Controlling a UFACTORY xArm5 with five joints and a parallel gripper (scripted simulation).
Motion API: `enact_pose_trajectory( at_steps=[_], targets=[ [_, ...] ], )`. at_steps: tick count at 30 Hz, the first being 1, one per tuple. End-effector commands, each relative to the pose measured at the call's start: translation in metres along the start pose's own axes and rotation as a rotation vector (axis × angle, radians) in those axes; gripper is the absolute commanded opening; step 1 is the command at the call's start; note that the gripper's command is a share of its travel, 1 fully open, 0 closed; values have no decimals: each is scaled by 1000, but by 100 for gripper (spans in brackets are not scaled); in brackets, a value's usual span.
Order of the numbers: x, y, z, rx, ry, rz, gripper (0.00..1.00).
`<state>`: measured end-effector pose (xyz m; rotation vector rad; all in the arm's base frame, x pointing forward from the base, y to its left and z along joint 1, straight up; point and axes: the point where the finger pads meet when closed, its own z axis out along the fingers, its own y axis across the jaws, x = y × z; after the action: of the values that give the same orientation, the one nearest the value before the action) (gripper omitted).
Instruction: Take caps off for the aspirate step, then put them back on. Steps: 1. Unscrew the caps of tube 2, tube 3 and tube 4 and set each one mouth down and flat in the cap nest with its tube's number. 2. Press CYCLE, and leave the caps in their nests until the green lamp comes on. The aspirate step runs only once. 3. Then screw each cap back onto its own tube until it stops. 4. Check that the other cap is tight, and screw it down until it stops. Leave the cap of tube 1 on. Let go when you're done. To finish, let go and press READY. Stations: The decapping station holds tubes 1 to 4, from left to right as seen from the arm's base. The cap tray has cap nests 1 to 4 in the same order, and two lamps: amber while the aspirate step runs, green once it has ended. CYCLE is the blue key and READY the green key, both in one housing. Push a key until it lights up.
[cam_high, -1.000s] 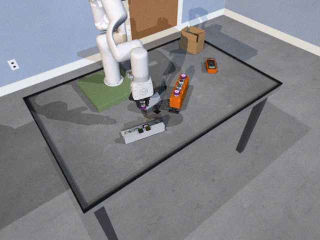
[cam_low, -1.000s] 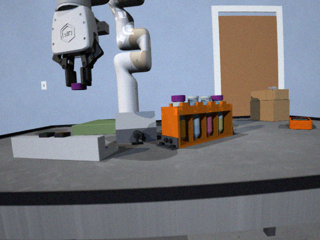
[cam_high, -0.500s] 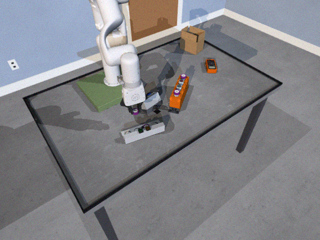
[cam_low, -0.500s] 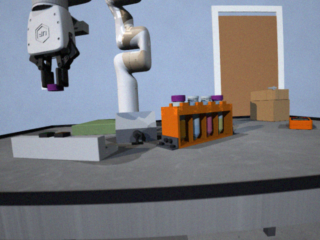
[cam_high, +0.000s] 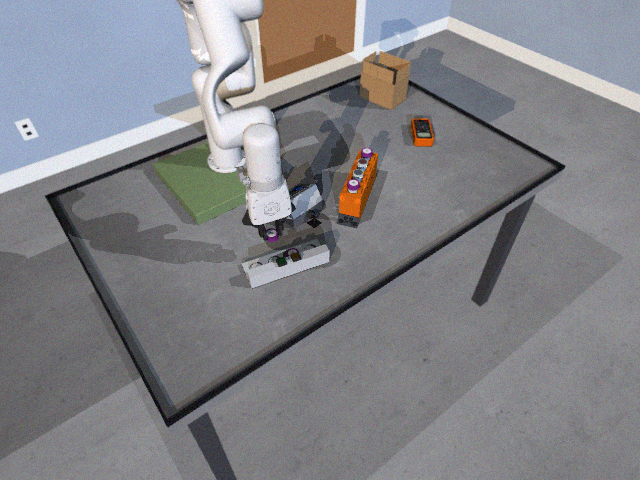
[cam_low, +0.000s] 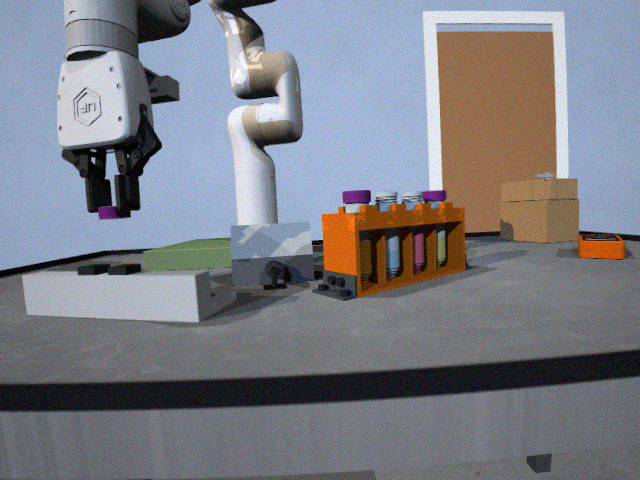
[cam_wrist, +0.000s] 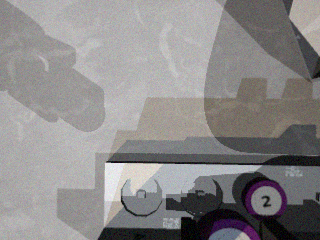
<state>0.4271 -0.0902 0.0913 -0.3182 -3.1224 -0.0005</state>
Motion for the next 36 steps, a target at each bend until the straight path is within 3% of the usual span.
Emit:
enact_pose_trajectory(
  at_steps=[1,15,36],
  targets=[
    [-3,0,26,-1,-5,0,0],
    [-4,0,84,-1,-5,0,0],
    [-4,0,84,-1,-5,0,0]
  ],
)
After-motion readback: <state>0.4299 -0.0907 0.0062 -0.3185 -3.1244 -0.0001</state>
